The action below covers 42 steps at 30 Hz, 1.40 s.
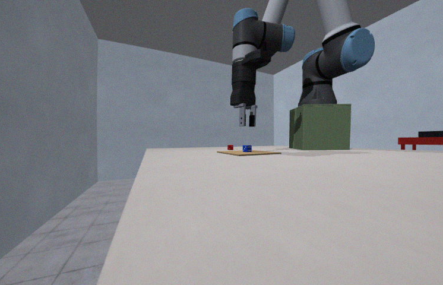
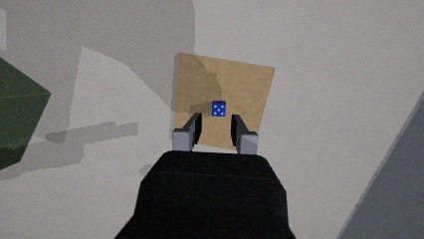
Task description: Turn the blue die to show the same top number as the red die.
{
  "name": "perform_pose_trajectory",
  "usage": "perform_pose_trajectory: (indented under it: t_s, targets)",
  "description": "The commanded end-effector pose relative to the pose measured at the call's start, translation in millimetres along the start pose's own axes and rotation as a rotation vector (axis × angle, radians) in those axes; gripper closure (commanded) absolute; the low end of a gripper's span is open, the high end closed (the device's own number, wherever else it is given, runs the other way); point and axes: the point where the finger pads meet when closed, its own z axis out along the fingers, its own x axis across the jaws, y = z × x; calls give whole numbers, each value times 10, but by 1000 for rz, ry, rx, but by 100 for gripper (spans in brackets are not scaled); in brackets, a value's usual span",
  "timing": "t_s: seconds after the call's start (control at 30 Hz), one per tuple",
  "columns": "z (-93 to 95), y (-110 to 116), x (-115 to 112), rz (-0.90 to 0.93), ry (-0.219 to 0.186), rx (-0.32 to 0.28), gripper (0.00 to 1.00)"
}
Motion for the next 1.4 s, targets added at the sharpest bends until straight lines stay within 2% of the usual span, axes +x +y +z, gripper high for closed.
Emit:
perform_pose_trajectory:
  t_s: [0.0, 0.17, 0.57, 0.73, 0.8, 1.13, 1.37]
  targets:
    - [5, -17, -1, 0, -3, -87, 30]
    - [-9, -29, 8, 2, 5, -164, 30]
    - [-14, -34, 11, 3, 7, -196, 30]
    - [4, -41, 2, 3, -1, -253, 30]
    - [4, -41, 2, 3, -1, -253, 30]
    - [4, -70, 8, 4, 4, -425, 30]
    - [-3, -76, 14, 4, 9, -450, 30]
